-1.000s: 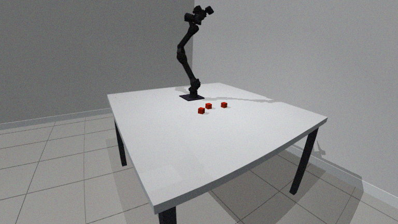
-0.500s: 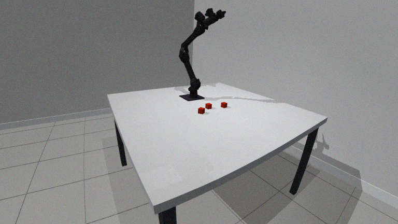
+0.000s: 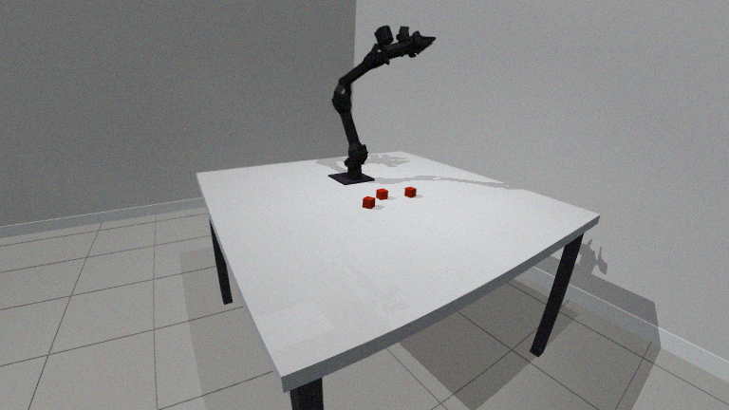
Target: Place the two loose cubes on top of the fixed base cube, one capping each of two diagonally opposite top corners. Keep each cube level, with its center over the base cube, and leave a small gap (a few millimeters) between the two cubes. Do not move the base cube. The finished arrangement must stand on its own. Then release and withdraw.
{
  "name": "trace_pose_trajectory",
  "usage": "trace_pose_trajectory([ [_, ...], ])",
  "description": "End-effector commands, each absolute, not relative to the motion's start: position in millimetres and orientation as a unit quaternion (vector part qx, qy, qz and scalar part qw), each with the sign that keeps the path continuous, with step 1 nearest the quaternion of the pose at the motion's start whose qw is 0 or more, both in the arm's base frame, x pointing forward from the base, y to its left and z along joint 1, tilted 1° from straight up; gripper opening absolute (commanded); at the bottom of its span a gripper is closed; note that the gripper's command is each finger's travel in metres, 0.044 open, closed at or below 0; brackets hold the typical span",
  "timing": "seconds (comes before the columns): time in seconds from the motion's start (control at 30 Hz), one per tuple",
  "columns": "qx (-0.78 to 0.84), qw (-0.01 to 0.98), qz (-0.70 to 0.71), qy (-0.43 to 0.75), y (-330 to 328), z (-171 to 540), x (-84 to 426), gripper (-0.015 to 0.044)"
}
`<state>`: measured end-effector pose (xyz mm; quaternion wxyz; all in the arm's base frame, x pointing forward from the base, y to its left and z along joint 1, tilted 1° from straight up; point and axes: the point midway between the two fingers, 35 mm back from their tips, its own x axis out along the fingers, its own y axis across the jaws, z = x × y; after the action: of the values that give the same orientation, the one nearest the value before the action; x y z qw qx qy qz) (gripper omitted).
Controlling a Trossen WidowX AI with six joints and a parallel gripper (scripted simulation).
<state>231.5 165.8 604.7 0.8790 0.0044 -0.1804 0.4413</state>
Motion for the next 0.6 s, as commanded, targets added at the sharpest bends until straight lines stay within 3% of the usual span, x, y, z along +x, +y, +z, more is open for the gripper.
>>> trace_pose_trajectory([
  [0.0, -0.028, 0.900, 0.408, -0.150, 161.0, 581.1, 258.2, 0.0265],
  [0.57, -0.193, 0.935, 0.296, 0.022, 118.2, 459.6, 342.9, 0.0265],
])
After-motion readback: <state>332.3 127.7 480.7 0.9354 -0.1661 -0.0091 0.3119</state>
